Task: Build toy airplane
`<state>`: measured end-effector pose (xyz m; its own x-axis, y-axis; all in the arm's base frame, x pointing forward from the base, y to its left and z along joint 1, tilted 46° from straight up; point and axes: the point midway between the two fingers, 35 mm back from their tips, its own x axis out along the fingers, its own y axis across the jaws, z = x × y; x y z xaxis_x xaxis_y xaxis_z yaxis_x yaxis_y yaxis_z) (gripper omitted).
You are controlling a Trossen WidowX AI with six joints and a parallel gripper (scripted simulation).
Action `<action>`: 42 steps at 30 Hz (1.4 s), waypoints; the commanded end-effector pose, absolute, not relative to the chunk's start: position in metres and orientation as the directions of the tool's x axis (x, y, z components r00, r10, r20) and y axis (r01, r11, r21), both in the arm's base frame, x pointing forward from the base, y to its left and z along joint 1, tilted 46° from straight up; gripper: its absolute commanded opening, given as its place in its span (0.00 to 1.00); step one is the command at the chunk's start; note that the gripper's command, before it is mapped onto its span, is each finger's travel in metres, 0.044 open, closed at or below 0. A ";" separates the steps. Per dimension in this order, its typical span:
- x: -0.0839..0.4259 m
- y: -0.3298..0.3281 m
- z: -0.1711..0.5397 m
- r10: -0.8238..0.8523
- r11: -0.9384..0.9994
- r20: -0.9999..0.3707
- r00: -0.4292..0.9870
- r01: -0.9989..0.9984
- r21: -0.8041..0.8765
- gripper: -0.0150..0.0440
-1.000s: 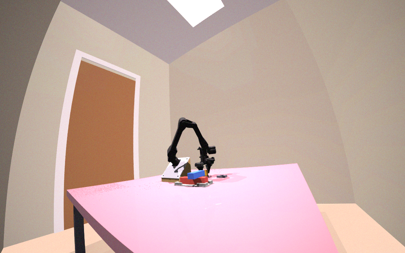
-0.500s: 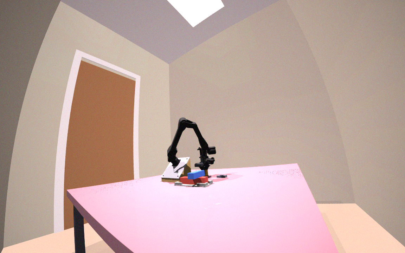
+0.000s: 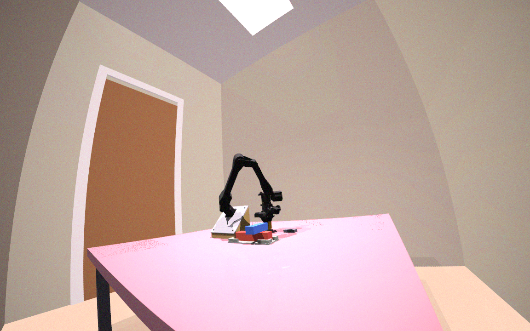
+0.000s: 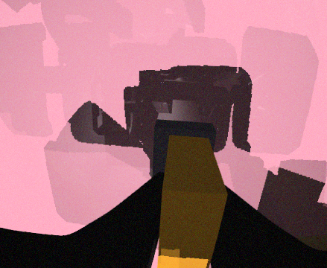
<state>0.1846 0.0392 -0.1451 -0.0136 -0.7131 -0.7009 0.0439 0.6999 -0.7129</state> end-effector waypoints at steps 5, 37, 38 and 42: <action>0.190 0.056 -0.134 -0.705 0.708 -0.709 -0.012 0.050 -0.705 0.25; 0.188 0.127 -0.064 -0.704 0.709 -0.710 -0.002 0.048 -0.703 0.25; 0.187 0.129 -0.061 -0.704 0.709 -0.710 -0.002 0.049 -0.703 0.25; 0.186 0.132 -0.057 -0.704 0.709 -0.710 -0.001 0.049 -0.704 0.25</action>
<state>0.1862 0.1256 -0.0622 -0.0021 -0.7096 -0.7046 0.0430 0.7039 -0.7090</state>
